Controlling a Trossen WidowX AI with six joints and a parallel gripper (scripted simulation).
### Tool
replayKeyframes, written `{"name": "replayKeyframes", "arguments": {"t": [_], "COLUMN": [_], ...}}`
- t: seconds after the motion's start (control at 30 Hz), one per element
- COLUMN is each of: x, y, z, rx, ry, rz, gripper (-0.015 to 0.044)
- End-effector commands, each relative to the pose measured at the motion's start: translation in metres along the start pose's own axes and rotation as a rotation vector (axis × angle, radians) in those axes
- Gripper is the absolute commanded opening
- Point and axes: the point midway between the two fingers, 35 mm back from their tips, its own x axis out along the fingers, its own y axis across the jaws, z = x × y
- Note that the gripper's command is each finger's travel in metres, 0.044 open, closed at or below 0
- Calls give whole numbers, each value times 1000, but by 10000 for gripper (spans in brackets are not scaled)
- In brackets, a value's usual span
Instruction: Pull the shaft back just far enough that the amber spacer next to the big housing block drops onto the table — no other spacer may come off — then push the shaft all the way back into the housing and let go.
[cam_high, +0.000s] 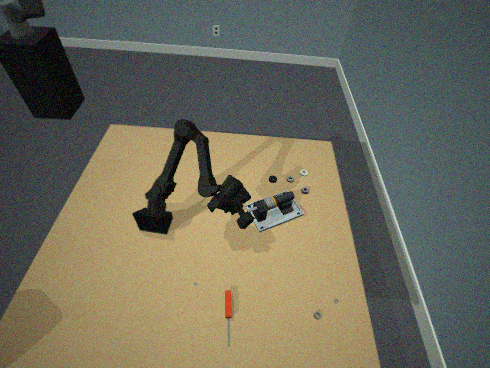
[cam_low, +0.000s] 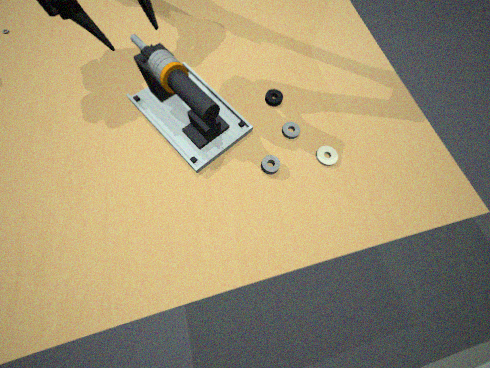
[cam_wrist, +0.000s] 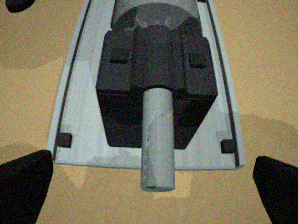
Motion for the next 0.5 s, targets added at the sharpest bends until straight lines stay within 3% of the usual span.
{"name": "replayKeyframes", "arguments": {"t": [0.0,0.47], "x": [7,21], "y": [-1,0], "z": [1,1], "rx": [2,3], "ry": [-2,-6], "rz": [-3,-1], "gripper": [440,440]}}
